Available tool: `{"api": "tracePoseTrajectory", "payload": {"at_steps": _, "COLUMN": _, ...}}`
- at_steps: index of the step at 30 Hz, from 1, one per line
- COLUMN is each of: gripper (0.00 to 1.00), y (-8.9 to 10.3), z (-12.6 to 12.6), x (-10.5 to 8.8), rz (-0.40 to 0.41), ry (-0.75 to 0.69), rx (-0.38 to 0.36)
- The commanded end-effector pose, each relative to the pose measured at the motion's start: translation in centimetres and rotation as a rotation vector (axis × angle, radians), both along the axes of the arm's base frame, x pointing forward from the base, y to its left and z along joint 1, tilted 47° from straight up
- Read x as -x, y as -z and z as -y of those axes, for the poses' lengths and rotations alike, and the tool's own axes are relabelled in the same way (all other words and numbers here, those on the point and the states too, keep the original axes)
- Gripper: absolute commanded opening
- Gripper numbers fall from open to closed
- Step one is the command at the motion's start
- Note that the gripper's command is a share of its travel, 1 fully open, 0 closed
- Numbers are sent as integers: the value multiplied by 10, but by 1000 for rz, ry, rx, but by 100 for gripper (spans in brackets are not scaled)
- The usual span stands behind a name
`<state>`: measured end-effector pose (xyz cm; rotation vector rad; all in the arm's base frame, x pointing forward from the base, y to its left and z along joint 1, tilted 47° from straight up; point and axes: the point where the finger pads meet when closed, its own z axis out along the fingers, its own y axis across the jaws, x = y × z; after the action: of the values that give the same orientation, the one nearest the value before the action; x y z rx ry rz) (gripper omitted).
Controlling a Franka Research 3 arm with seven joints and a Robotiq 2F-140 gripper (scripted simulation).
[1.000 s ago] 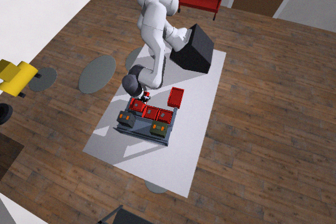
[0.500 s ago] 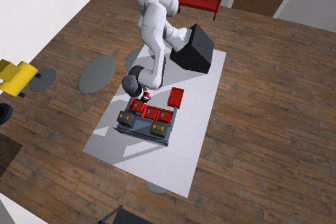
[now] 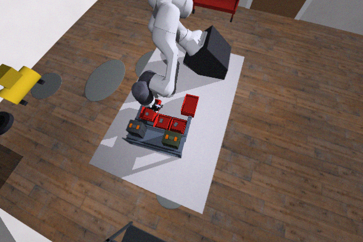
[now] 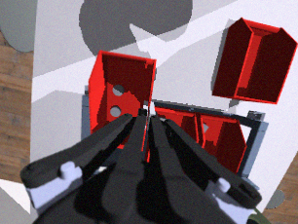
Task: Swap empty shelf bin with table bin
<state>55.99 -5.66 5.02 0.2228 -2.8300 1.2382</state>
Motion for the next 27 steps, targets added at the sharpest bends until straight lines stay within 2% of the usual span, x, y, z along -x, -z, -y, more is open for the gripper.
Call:
{"api": "tracePoseTrajectory", "payload": {"at_steps": 1, "gripper": 0, "y": -1, "z": -1, "x": -1, "rz": 4, "ry": 2, "rx": 1}}
{"api": "tracePoseTrajectory", "payload": {"at_steps": 27, "gripper": 0, "y": 3, "z": 3, "x": -2, "rz": 3, "ry": 3, "rx": 2}}
